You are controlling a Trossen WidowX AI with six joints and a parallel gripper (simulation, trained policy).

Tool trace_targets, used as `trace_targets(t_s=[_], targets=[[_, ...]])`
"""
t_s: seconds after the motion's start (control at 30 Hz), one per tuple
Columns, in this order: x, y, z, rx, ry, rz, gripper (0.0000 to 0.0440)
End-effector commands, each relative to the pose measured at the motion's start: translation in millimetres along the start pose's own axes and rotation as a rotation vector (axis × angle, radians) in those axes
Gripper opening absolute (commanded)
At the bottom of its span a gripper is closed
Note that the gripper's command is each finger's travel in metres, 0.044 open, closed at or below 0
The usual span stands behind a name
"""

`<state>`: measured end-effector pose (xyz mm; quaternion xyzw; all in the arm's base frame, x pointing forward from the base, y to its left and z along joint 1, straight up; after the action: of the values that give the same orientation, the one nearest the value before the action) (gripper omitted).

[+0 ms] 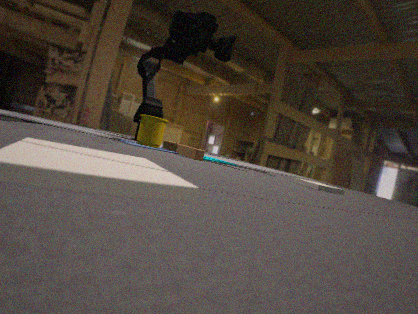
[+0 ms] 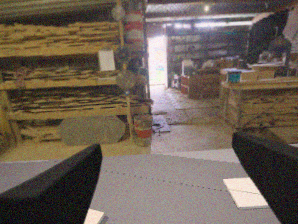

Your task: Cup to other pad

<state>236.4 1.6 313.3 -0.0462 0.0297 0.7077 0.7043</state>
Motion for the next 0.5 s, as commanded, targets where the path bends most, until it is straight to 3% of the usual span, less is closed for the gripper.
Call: trace_targets(t_s=[0.0,0.37,0.47], targets=[[0,0,-1,0.006,-0.004,-0.001,0.0374],[11,2,-10,0.125,-0.054,0.025,0.0087],[15,2,-12,0.167,-0.069,0.043,0.0076]])
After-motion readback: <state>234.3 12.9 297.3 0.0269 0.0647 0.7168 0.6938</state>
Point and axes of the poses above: the point midway between the two fingers, 35 mm back from their tips, its own y axis back along the fingers, its own x axis across the jaws, z = x × y, the point moved 8 cm from there along y, back along the fingers, and after that the axes turned 5 degrees about y, right-handed, at the moved point
